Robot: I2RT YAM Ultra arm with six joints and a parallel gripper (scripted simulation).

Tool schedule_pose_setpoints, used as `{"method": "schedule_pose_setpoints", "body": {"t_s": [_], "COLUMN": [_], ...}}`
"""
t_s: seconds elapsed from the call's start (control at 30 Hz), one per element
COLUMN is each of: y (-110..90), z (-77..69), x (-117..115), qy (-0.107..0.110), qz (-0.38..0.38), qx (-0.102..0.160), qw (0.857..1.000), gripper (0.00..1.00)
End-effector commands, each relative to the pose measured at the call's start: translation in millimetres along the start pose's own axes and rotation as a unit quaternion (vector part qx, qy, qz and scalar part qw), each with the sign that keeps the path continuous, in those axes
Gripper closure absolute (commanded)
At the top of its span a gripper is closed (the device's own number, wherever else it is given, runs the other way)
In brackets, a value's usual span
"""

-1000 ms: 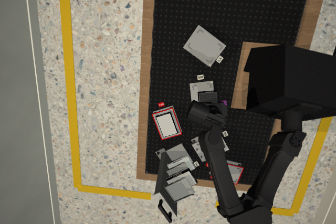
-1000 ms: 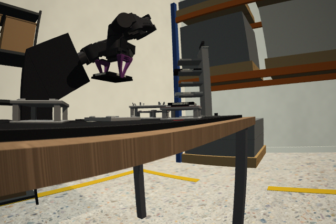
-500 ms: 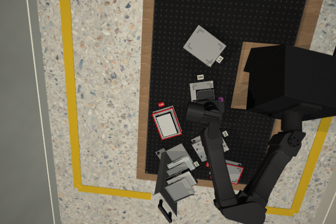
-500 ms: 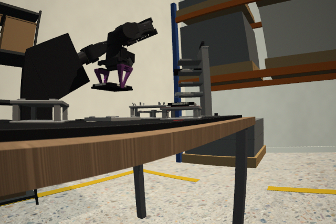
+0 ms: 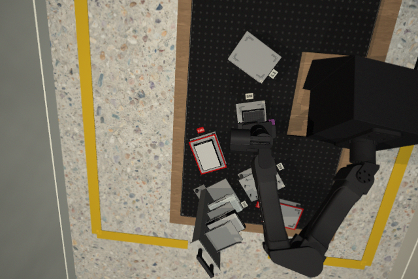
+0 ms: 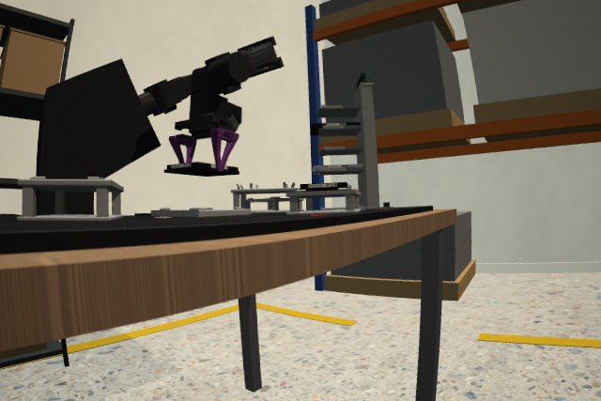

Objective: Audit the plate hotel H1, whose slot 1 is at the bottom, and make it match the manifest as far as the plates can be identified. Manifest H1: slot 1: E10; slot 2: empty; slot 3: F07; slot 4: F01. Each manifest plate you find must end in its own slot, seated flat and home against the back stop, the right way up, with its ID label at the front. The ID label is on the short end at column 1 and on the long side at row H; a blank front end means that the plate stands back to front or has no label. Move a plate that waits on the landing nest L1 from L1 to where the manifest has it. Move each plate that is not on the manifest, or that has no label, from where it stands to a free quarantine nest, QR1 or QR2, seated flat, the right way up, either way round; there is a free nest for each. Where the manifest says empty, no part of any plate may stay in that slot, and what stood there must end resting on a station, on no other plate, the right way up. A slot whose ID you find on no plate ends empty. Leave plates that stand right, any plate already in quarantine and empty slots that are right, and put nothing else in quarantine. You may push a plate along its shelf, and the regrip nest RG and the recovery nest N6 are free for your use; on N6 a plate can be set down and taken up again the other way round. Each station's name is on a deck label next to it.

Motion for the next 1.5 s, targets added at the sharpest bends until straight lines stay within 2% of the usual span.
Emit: {"method": "schedule_pose_setpoints", "body": {"t_s": [0.0, 0.8, 1.47], "y": [-1.2, -0.8, -0.8], "z": [-3.2, -3.1, 8.9], "x": [-3.7, -0.3, 0.1], "qy": [-0.010, -0.010, -0.010], "qz": [-0.001, -0.001, -0.001], "qx": [0.000, 0.000, 0.000], "qw": [1.000, 1.000, 1.000], "gripper": [0.14, 0.14, 0.14]}}
Point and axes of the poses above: the point where the finger pads meet when closed, its own z axis out along the fingers, its own x axis across the jaws, y = z × x, the point moved 8 cm from there along -z, back along the fingers, and after that the axes turned 9 degrees about z, right-handed, at the moved point
